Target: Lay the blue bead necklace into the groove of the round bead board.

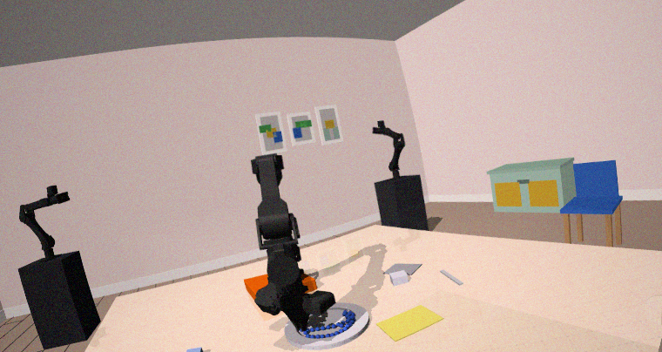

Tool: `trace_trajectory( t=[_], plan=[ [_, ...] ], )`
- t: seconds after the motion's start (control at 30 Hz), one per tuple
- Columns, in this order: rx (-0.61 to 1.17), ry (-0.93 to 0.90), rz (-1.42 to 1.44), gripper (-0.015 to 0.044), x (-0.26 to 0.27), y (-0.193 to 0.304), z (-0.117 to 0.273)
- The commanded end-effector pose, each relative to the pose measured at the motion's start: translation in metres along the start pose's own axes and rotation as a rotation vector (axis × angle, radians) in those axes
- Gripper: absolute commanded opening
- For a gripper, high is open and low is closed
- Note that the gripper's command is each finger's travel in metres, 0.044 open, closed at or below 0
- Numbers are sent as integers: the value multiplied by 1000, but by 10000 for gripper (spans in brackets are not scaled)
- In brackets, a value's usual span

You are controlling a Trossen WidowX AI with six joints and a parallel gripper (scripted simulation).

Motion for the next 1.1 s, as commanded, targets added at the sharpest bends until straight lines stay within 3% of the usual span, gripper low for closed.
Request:
trace_trajectory(
  t=[0.0,0.27,0.83,1.07],
  plan=[
    [-7,-3,9,0,-1,0,0],
    [-7,-3,9,0,-1,0,-7],
    [-7,-5,3,440,0,0,-2],
    [-7,-3,9,440,0,0,2]
  ],
)
Point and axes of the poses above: the point midway between the two fingers, 35 mm back from their tips, its own z axis back along the fingers, its own x axis across the jaws, y = z × x, the point moved 4 cm from there along z, back along the fingers, and after that the axes turned 2 degrees about z, right-handed, at the moved point
